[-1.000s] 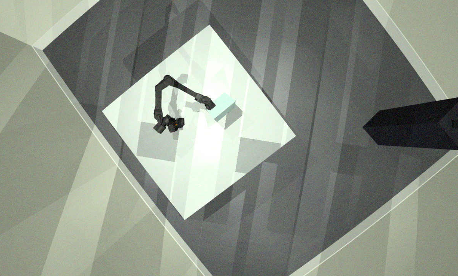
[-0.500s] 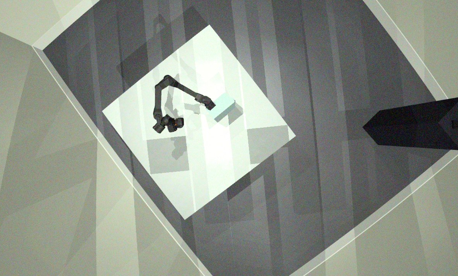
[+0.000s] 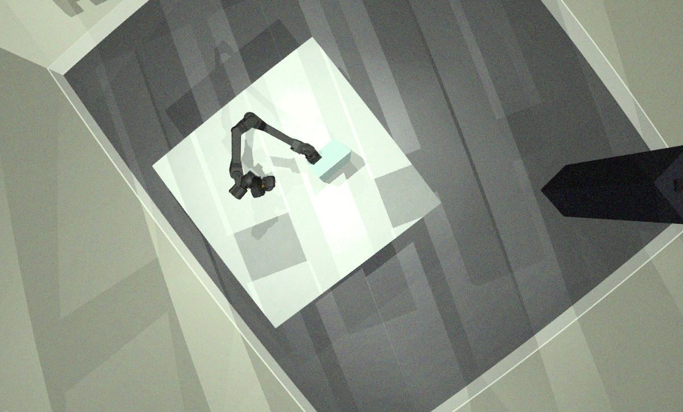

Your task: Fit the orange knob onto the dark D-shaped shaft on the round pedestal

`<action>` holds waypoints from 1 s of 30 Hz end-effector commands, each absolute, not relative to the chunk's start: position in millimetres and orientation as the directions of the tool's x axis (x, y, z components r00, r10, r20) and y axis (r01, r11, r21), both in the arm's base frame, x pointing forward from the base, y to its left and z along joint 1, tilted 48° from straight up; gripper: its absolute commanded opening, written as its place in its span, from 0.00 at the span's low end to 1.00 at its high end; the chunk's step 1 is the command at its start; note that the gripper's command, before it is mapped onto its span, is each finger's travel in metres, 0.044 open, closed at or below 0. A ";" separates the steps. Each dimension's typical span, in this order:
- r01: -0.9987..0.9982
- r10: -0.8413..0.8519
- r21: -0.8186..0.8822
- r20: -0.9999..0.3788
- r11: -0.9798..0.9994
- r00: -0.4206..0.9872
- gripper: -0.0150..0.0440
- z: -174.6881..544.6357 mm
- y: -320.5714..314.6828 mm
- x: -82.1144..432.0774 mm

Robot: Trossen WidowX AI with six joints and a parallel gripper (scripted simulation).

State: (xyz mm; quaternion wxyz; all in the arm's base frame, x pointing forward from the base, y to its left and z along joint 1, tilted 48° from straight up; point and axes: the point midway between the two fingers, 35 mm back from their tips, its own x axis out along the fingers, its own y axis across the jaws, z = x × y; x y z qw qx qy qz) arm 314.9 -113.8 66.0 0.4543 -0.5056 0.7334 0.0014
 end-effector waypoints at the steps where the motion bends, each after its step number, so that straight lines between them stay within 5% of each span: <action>1: -0.741 -0.739 -0.461 -0.670 0.488 -0.070 0.25 67.1 -111.6 314.8; 30: -0.740 -0.739 -0.462 -0.670 0.488 -0.070 0.25 69.4 -114.2 318.4</action>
